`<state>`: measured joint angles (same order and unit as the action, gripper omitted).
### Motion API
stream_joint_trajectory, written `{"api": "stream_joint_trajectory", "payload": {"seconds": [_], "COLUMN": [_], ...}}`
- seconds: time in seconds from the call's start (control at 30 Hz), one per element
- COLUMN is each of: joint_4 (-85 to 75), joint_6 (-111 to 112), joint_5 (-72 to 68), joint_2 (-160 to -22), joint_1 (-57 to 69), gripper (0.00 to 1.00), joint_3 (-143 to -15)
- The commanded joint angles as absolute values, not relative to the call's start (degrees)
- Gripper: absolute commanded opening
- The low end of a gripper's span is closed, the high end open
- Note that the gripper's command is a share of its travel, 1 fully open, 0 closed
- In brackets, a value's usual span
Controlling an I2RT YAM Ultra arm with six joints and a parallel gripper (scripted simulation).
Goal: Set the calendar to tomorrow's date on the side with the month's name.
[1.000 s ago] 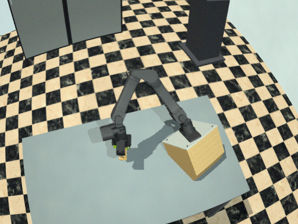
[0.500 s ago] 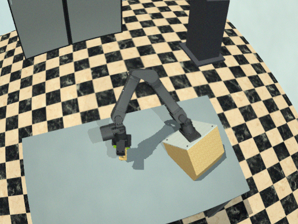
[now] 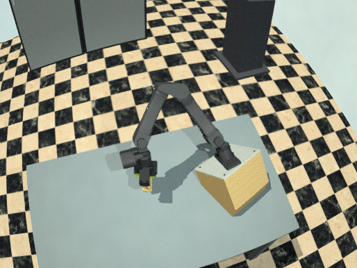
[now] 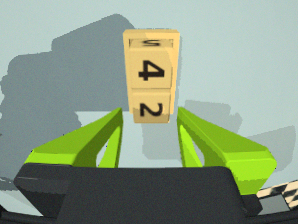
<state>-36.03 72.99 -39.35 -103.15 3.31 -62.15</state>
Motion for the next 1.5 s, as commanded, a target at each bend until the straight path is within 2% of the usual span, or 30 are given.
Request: {"api": "stream_joint_trajectory", "payload": {"seconds": [0.0, 1.47], "joint_4": [-35.92, -36.5], "joint_6": [72.48, 72.49], "joint_5": [-38.71, -38.71], "joint_2": [-101.83, -103.21], "joint_1": [4.61, 4.62], "gripper": [0.45, 0.45], "joint_3": [-62.51, -63.74]}}
